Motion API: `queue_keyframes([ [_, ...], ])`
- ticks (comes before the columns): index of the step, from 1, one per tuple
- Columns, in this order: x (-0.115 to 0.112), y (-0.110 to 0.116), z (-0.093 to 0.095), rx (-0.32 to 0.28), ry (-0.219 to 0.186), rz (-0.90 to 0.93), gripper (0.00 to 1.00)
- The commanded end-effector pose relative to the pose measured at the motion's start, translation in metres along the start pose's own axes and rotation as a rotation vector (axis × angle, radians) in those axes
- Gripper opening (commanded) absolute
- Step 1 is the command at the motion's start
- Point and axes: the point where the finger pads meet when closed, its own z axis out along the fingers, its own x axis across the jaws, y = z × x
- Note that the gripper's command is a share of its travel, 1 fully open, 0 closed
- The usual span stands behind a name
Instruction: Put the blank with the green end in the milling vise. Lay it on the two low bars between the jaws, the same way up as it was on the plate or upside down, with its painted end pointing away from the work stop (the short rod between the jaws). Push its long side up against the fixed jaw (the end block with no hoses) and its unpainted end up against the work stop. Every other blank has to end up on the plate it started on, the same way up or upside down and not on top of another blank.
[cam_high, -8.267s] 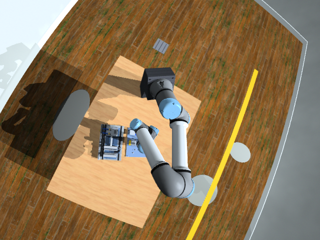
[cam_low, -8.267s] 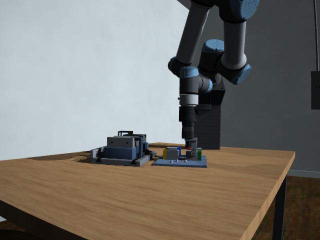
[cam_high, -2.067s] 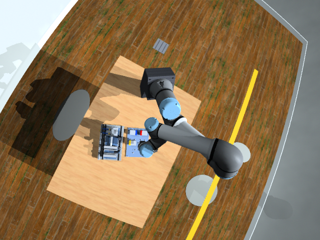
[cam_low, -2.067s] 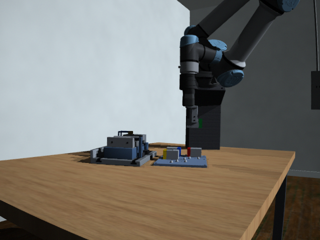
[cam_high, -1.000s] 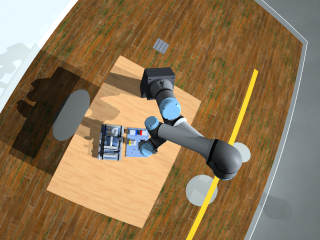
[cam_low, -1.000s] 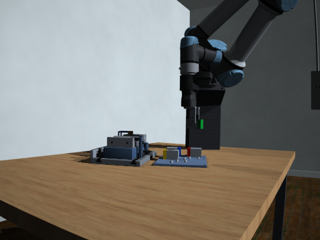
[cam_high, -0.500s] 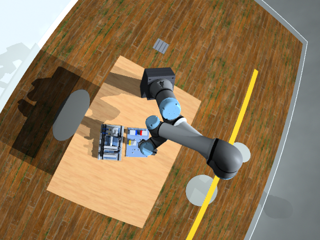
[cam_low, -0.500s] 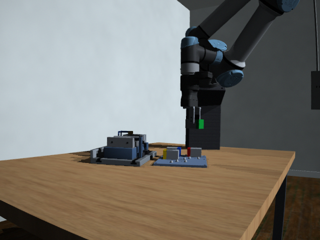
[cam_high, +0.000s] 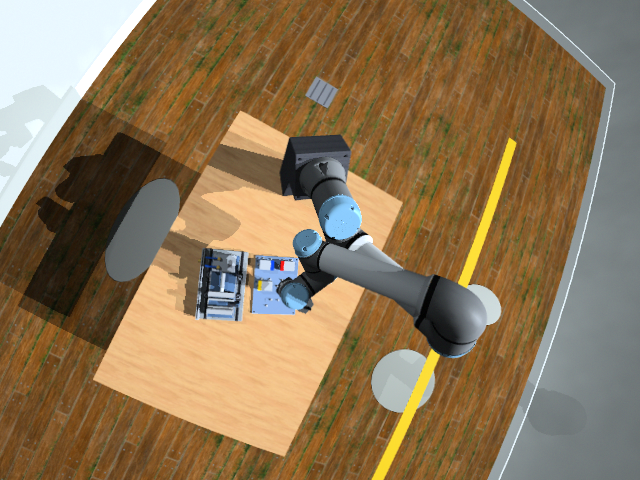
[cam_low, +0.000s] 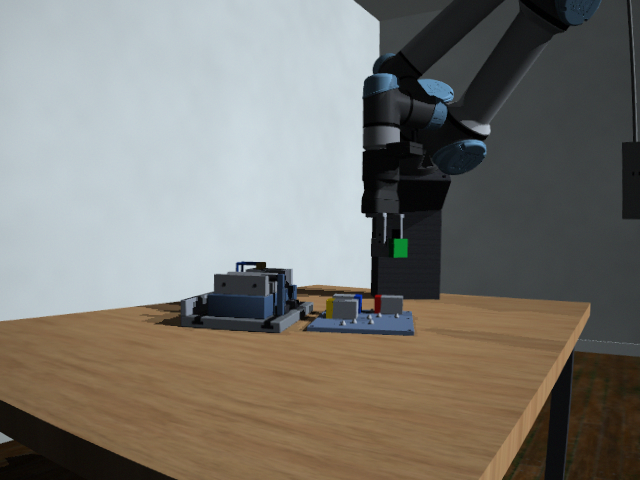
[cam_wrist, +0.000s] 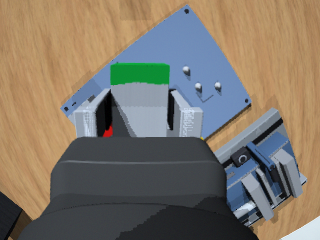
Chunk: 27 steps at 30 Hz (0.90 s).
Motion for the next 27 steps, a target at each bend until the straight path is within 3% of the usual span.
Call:
queue_keyframes([
  [1, 0.0002, -0.0001, -0.0001, -0.001, 0.001, 0.003, 0.00],
  [7, 0.0002, -0.0001, -0.0002, -0.001, 0.001, 0.232, 0.00],
  [19, 0.0002, -0.0001, -0.0002, -0.001, 0.001, 0.232, 0.00],
  [27, 0.0002, -0.0001, -0.0002, -0.001, 0.002, 0.372, 0.00],
])
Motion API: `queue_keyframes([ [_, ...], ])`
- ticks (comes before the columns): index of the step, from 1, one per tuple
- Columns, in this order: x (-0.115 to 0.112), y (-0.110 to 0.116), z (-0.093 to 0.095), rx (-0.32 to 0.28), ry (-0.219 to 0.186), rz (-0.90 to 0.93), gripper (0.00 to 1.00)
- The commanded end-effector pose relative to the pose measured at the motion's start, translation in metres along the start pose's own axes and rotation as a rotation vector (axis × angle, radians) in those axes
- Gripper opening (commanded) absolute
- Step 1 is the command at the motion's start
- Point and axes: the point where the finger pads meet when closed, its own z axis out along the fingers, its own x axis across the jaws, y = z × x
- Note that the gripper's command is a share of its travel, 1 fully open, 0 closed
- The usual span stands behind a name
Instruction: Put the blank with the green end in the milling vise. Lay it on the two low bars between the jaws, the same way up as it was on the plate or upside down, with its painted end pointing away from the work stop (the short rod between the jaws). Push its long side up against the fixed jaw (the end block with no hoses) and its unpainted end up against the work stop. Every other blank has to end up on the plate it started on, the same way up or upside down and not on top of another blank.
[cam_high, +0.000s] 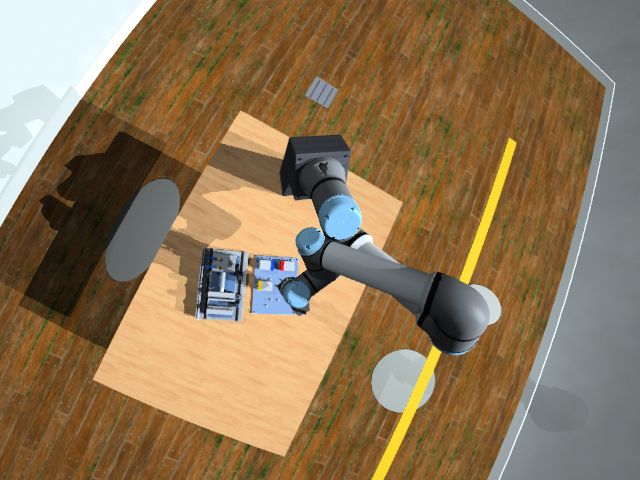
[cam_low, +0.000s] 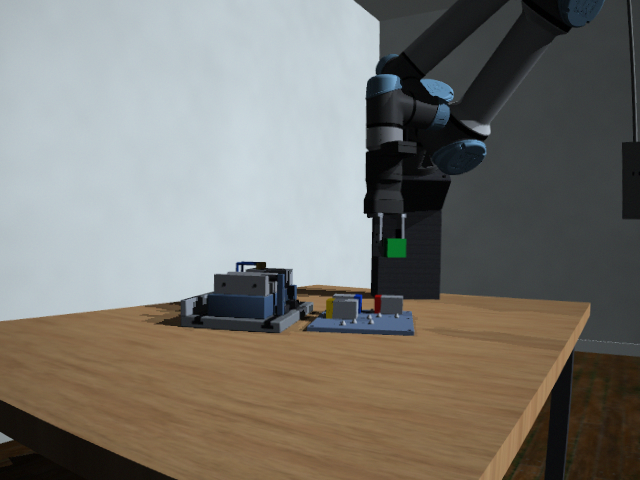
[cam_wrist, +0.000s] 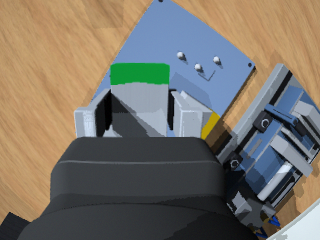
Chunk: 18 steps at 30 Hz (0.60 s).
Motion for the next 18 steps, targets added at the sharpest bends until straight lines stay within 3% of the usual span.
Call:
queue_keyframes([
  [1, 0.0002, -0.0002, -0.0001, -0.002, 0.003, 0.030, 0.00],
  [9, 0.0002, -0.0002, -0.0001, -0.002, 0.003, 0.030, 0.00],
  [14, 0.0002, -0.0002, -0.0002, -0.001, 0.003, 0.259, 0.00],
  [18, 0.0002, -0.0002, -0.0002, -0.001, 0.003, 0.259, 0.00],
])
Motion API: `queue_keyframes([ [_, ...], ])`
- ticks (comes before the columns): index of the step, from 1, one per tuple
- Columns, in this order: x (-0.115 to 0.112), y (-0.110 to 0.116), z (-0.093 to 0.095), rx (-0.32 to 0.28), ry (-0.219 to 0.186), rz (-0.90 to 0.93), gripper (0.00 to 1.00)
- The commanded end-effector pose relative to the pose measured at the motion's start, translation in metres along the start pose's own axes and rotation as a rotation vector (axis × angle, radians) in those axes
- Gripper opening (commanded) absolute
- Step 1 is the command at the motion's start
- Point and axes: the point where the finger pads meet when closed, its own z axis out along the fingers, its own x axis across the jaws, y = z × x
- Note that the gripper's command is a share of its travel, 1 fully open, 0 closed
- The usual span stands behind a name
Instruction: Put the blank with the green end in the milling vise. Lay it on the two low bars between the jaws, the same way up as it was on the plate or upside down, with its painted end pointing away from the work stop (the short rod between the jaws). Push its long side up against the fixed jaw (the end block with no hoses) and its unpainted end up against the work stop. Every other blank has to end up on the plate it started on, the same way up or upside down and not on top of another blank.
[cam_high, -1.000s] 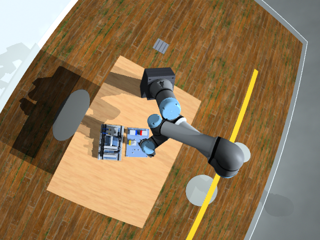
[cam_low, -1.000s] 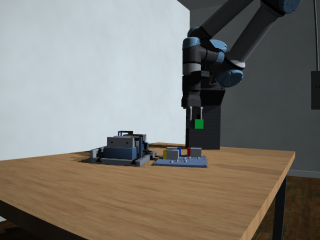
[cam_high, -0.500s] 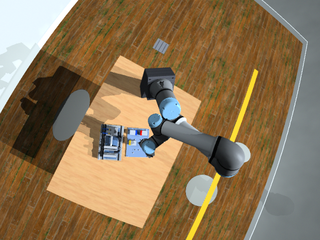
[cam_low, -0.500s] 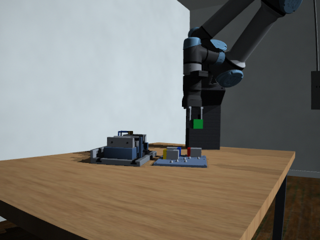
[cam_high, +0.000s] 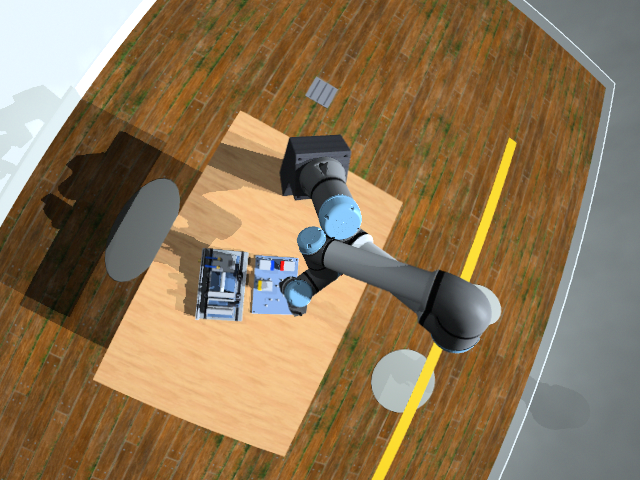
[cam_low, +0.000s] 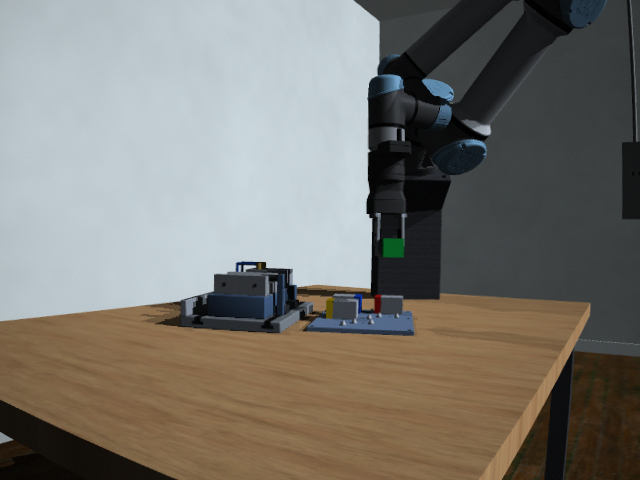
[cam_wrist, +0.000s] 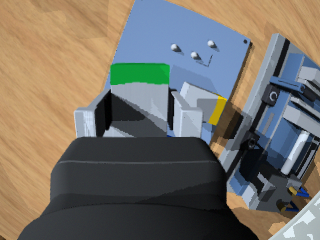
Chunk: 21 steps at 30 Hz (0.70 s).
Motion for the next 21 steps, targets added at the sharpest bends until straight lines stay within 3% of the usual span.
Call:
queue_keyframes([
  [1, 0.0001, -0.0003, -0.0001, -0.003, 0.006, 0.035, 0.00],
  [8, 0.0001, -0.0003, -0.0001, -0.003, 0.006, 0.035, 0.00],
  [13, 0.0001, -0.0004, -0.0001, -0.002, 0.006, 0.263, 0.00],
  [21, 0.0001, -0.0004, -0.0001, -0.002, 0.006, 0.263, 0.00],
])
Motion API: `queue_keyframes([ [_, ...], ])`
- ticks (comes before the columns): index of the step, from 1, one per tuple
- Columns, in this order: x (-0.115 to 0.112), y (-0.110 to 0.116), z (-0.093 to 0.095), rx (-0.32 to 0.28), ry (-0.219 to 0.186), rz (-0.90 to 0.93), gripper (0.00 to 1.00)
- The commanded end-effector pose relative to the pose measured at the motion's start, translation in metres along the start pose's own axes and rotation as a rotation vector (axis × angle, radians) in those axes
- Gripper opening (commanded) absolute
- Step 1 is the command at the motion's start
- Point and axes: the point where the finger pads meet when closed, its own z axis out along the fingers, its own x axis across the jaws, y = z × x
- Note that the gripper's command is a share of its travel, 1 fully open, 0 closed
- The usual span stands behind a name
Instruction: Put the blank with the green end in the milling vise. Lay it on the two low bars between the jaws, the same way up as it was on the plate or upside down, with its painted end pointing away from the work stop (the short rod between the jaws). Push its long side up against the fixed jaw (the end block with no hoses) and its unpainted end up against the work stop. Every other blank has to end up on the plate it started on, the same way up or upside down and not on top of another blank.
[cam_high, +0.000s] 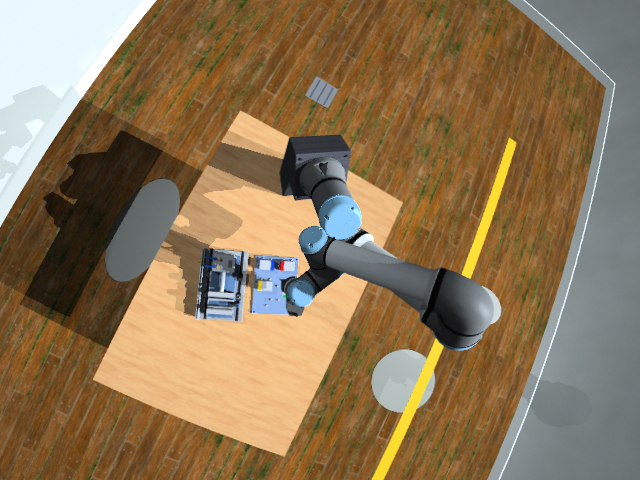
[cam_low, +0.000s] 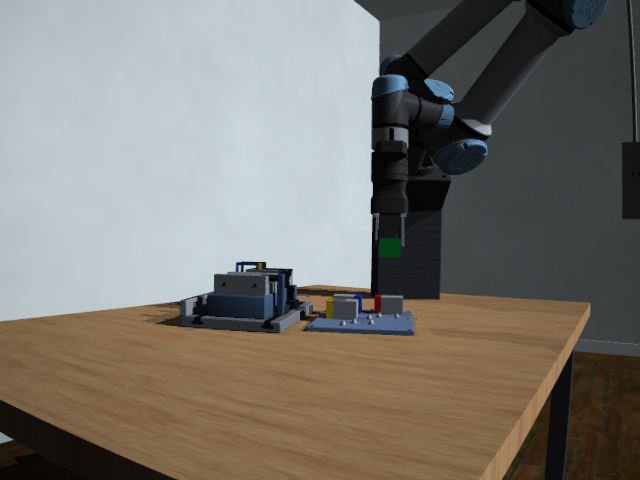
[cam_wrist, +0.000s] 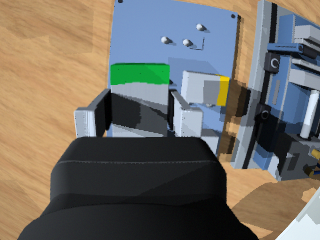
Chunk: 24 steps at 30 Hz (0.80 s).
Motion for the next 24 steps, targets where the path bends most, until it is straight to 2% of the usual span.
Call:
queue_keyframes([
  [1, 0.0000, -0.0003, -0.0001, 0.000, 0.003, 0.008, 0.00],
  [4, 0.0000, -0.0003, -0.0001, 0.000, 0.003, 0.008, 0.00],
  [9, 0.0000, -0.0003, 0.0000, 0.000, 0.003, 0.236, 0.00],
  [21, 0.0000, -0.0003, 0.0000, 0.000, 0.003, 0.236, 0.00],
  [24, 0.0000, -0.0003, 0.0000, 0.000, 0.003, 0.372, 0.00],
])
